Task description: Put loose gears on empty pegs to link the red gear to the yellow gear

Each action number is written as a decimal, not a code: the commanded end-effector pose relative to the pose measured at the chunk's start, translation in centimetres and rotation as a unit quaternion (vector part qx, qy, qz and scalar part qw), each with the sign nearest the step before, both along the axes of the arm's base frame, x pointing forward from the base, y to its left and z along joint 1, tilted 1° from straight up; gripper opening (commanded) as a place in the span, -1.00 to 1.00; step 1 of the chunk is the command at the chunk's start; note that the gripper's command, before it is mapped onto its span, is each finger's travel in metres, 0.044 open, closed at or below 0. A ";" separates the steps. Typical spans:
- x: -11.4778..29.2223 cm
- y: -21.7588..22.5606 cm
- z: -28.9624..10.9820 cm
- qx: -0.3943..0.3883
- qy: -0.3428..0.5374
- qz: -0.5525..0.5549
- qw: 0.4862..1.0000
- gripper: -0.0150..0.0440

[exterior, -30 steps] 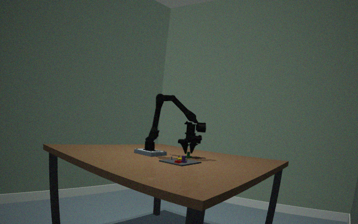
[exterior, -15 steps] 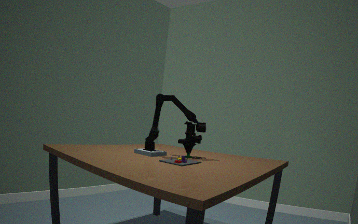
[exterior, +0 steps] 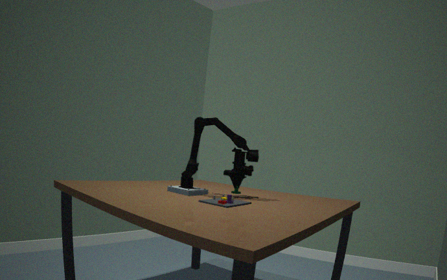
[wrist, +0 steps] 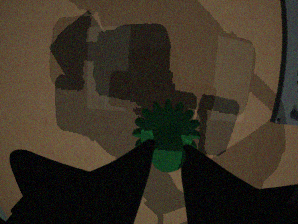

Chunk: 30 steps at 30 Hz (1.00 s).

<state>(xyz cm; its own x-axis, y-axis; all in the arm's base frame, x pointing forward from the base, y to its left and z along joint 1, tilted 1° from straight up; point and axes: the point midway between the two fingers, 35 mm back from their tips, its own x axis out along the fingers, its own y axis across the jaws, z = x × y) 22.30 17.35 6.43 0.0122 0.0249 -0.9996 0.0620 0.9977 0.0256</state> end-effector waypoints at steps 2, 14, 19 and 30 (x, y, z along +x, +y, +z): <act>0.2 0.2 1.4 0.004 -0.004 0.002 1.000 -0.49; 0.4 0.2 4.0 0.004 -0.004 0.002 1.000 -0.49; 0.4 0.1 5.2 0.004 -0.004 0.002 1.000 -0.49; 0.3 -0.1 7.7 0.004 -0.004 0.002 1.000 -0.49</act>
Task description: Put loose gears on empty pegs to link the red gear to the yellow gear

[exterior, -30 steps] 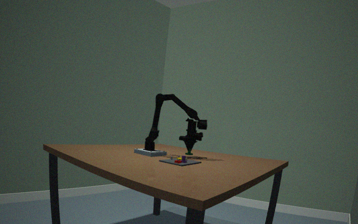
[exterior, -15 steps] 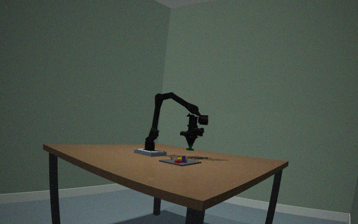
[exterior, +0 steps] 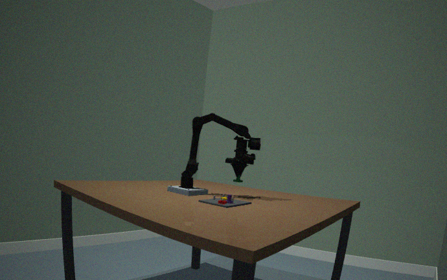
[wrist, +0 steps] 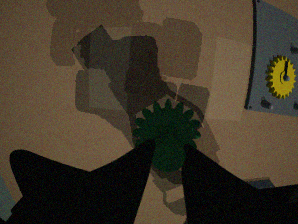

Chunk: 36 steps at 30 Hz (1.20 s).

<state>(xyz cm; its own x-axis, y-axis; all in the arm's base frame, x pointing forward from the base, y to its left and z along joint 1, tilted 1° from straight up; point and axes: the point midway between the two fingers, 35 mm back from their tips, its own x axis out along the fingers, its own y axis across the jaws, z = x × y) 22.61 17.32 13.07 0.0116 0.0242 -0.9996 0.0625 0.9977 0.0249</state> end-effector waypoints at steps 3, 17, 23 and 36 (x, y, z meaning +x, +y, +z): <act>-0.1 -0.1 1.7 0.004 -0.004 0.002 1.000 -0.49; -0.6 -0.6 4.8 0.004 -0.004 0.002 1.000 -0.49; -0.7 -0.8 5.6 0.004 -0.004 0.002 1.000 -0.49; 1.5 -2.4 4.6 0.003 -0.005 0.002 1.000 -0.49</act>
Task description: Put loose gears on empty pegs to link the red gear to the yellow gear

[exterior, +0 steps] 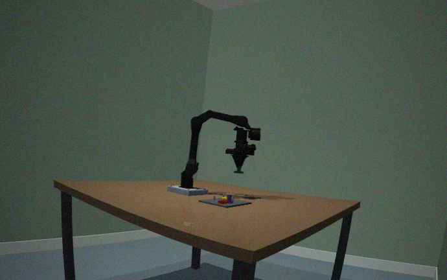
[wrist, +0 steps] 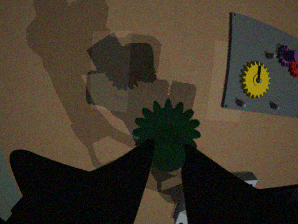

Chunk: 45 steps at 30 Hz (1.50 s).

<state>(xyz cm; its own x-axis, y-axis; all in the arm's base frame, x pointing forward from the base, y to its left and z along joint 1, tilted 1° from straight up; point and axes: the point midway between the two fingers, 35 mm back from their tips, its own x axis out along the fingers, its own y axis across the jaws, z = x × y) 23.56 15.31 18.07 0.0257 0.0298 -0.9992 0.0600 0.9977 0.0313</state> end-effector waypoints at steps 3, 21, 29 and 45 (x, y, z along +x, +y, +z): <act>1.1 -0.8 -0.6 0.000 0.002 0.000 1.000 -0.49; 3.9 -3.7 -2.1 -0.001 0.003 -0.006 1.000 -0.49; 5.1 -5.2 -2.8 -0.001 0.003 -0.009 1.000 -0.49; 7.2 -8.4 -4.2 -0.002 0.002 -0.012 1.000 -0.49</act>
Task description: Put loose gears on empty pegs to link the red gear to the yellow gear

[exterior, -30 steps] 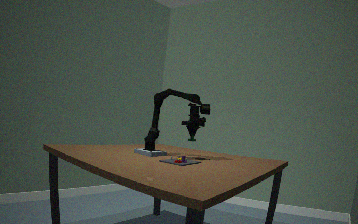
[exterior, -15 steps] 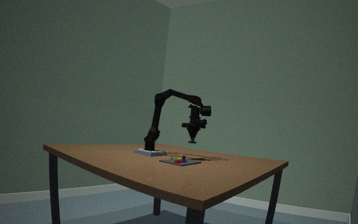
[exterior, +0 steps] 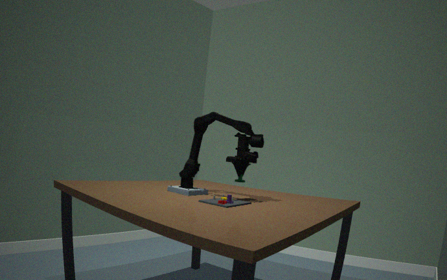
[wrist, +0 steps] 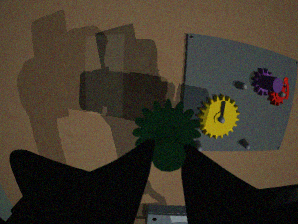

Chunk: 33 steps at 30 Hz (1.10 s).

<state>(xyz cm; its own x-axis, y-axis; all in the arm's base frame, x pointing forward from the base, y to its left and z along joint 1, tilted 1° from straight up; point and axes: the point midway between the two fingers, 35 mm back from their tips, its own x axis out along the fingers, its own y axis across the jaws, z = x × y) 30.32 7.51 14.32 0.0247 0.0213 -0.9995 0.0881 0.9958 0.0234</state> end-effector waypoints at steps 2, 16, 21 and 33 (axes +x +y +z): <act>0.7 -1.0 -0.6 0.001 0.001 0.002 1.000 -0.49; 2.1 -4.3 -1.8 -0.001 -0.001 0.007 1.000 -0.49; 2.6 -5.5 -2.3 -0.002 -0.002 0.008 1.000 -0.49; 3.4 -8.4 -3.4 -0.004 -0.003 0.013 1.000 -0.49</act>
<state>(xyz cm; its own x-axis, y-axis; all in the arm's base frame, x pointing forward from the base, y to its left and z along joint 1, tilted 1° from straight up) 33.51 -0.14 11.33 0.0328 0.0147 -0.9994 0.0669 0.9976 0.0169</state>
